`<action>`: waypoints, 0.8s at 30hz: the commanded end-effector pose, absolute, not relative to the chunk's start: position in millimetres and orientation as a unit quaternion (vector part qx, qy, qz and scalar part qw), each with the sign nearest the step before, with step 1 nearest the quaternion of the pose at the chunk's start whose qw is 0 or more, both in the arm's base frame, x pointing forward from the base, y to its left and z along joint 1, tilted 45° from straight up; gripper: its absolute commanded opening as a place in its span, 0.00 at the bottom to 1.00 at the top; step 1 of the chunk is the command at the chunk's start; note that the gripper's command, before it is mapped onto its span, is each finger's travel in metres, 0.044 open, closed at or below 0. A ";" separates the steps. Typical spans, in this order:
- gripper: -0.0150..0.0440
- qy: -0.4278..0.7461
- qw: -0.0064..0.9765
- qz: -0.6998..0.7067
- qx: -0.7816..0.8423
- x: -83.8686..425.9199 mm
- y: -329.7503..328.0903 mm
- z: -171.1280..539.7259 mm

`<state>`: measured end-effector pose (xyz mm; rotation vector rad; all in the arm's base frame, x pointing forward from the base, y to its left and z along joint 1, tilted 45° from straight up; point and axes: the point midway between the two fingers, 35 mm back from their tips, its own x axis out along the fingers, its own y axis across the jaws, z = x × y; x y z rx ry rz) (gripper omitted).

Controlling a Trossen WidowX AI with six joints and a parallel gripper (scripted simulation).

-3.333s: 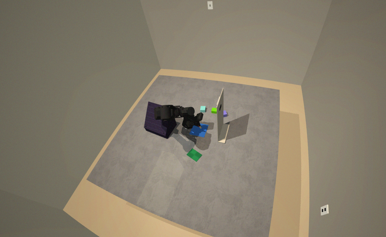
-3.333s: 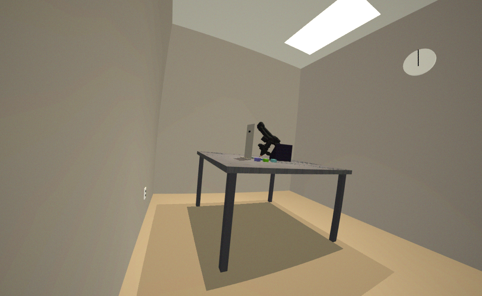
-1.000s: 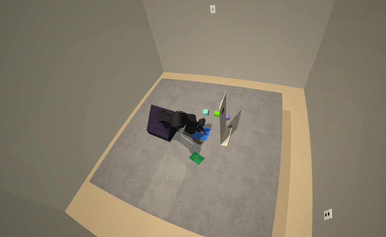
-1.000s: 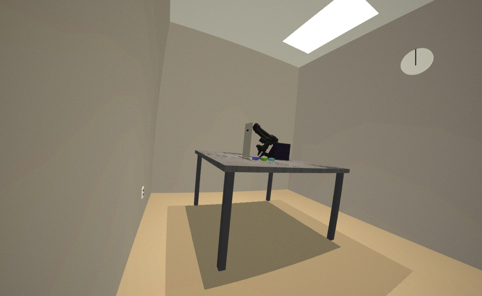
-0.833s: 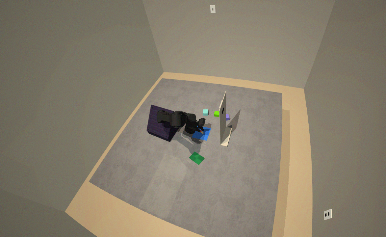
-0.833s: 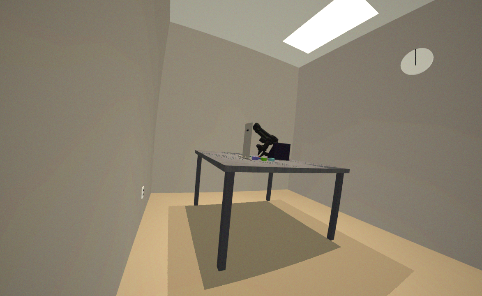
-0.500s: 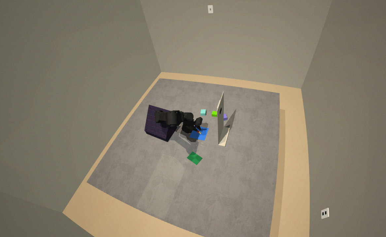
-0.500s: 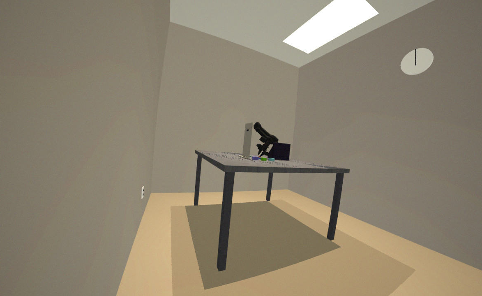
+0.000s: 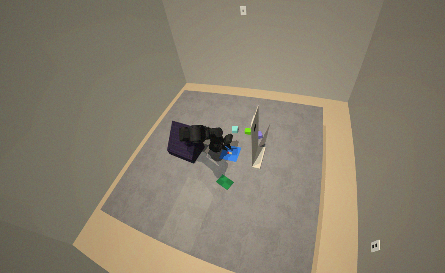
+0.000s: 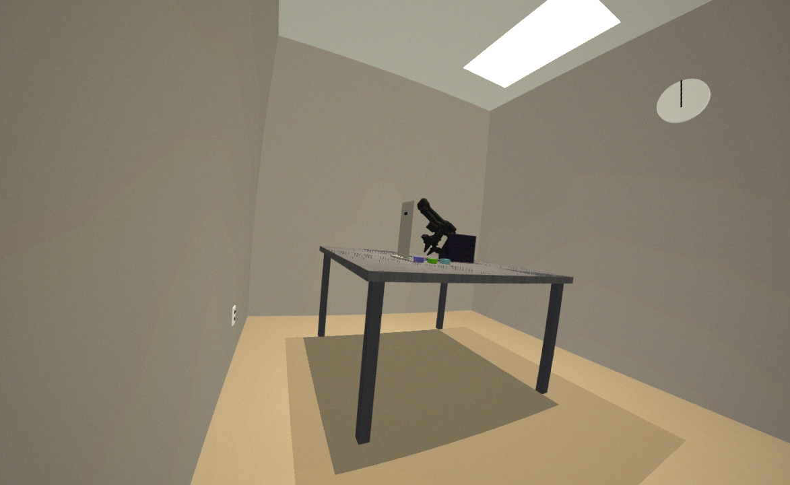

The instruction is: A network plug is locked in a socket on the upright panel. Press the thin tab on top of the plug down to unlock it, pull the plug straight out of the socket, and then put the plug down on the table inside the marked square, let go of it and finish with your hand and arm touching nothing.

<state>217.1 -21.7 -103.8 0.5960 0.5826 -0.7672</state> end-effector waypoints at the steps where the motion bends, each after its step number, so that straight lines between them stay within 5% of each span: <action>1: 0.52 0.276 0.843 -0.365 0.282 215.7 -20.4 -102.2; 24: 0.52 0.280 0.841 -0.366 0.285 218.1 -8.3 -97.2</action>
